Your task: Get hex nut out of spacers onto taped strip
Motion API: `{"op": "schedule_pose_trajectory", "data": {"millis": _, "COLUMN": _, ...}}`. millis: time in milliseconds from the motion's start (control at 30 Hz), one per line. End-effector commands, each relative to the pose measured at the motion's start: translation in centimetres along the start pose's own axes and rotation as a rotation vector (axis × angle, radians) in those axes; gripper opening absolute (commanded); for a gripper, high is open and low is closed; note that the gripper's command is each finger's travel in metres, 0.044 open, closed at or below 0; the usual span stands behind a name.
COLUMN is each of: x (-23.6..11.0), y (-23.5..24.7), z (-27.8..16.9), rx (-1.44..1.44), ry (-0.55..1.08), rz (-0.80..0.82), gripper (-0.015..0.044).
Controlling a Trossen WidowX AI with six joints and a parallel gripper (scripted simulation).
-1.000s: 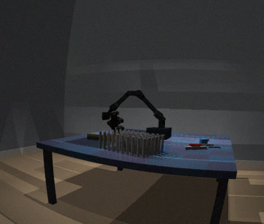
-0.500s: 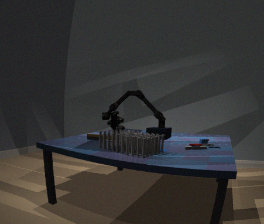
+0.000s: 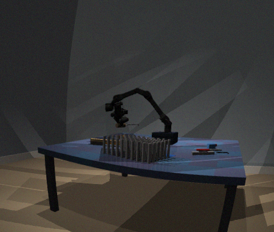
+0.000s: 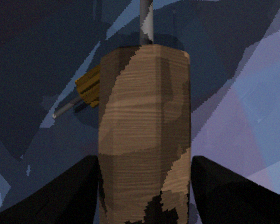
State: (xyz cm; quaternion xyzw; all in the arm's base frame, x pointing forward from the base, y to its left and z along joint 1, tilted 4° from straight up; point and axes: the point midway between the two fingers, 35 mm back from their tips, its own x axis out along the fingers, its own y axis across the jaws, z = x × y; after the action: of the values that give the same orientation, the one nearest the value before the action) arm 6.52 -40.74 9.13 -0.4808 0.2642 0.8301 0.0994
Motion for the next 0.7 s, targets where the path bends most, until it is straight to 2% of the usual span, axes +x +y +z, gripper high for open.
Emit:
{"op": "schedule_pose_trajectory", "data": {"millis": 0, "x": -2.7, "y": 0.7, "z": 1.4, "rx": 0.011, "ry": 0.010, "rz": 0.007, "gripper": 0.0000}}
{"op": "schedule_pose_trajectory", "data": {"millis": 133, "x": -4.8, "y": 1.0, "z": 2.8, "rx": 0.011, "ry": 0.010, "rz": 0.006, "gripper": 0.0000}}
{"op": "schedule_pose_trajectory", "data": {"millis": 267, "x": -5.0, "y": 1.0, "z": 2.8, "rx": 0.007, "ry": 0.012, "rz": 0.007, "gripper": 0.0000}}
{"op": "schedule_pose_trajectory", "data": {"millis": 667, "x": -8.9, "y": -4.3, "z": -0.7, "rx": -0.316, "ry": 0.142, "rz": 0.072, "gripper": 0.0000}}
